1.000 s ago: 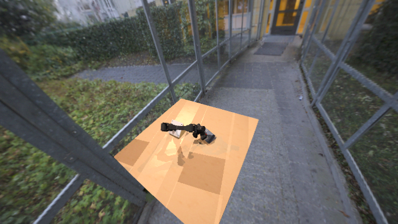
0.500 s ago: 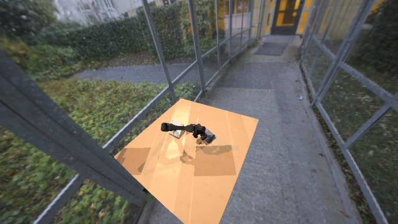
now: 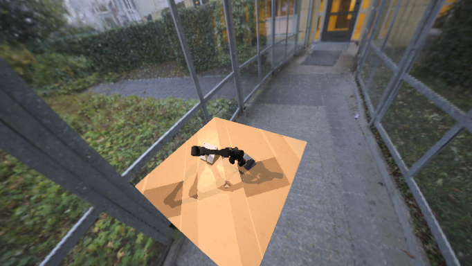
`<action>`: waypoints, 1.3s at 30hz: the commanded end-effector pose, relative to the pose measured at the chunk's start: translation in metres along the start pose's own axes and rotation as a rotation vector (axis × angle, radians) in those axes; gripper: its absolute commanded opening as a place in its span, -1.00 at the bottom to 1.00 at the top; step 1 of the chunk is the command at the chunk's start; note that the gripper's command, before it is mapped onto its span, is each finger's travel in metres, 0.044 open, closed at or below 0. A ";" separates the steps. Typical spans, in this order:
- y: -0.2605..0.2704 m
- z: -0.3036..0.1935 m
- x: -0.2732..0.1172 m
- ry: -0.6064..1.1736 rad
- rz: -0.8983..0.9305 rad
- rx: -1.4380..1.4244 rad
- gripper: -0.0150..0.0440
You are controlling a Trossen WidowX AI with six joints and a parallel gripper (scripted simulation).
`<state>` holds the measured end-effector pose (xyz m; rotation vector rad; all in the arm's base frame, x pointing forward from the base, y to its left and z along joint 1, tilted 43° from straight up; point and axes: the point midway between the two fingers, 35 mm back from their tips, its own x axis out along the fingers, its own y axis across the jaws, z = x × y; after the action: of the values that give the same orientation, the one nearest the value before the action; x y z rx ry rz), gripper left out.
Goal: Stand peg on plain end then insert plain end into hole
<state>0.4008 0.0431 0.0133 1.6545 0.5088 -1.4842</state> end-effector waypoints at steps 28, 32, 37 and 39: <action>-0.002 -0.001 0.013 -0.005 -0.005 -0.002 -0.49; -0.001 -0.002 0.014 -0.005 -0.005 -0.002 -0.49; -0.001 -0.002 0.016 -0.005 -0.005 -0.002 -0.49; -0.001 -0.002 0.016 -0.005 -0.005 -0.002 -0.49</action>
<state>0.4045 0.0410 0.0018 1.6544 0.5023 -1.4880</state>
